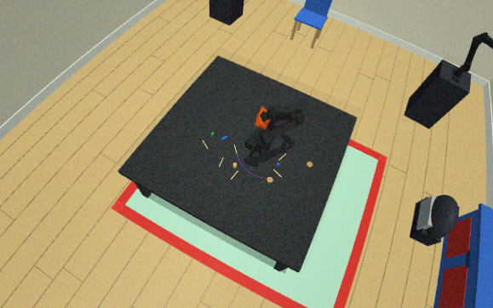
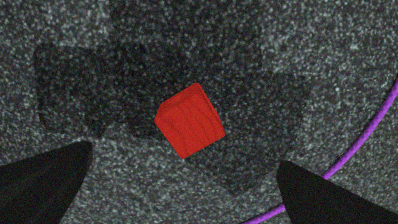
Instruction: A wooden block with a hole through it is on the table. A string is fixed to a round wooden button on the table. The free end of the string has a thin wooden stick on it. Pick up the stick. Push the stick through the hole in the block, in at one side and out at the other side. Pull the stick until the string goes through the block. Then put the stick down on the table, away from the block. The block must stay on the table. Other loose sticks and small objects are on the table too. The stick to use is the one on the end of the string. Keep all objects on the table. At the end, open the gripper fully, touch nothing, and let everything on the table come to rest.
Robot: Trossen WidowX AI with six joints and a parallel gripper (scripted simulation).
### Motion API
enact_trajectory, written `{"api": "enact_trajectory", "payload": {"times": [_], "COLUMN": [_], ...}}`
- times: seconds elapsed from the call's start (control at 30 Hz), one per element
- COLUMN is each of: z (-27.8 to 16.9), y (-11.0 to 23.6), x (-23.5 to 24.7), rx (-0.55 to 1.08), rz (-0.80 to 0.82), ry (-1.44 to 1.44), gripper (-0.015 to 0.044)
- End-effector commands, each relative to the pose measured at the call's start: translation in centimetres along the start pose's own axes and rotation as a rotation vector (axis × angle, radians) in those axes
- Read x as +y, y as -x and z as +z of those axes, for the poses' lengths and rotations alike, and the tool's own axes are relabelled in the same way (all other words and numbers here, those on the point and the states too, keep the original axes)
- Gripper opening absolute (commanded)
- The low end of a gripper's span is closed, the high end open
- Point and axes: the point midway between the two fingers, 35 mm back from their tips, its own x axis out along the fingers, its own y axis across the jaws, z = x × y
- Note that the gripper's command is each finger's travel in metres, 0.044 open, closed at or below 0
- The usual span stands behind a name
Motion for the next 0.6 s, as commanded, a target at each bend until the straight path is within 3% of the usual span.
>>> {"api": "enact_trajectory", "payload": {"times": [0.0, 0.3, 0.57], "z": [0.19, 0.2, 0.19], "y": [0.33, 0.14, 0.14], "x": [0.33, 0.45, 0.46], "rx": [-0.029, -0.025, -0.025], "rz": [0.004, 0.01, 0.011], "ry": [-0.021, -0.022, -0.023], "gripper": [0.044, 0.044, 0.0239]}}
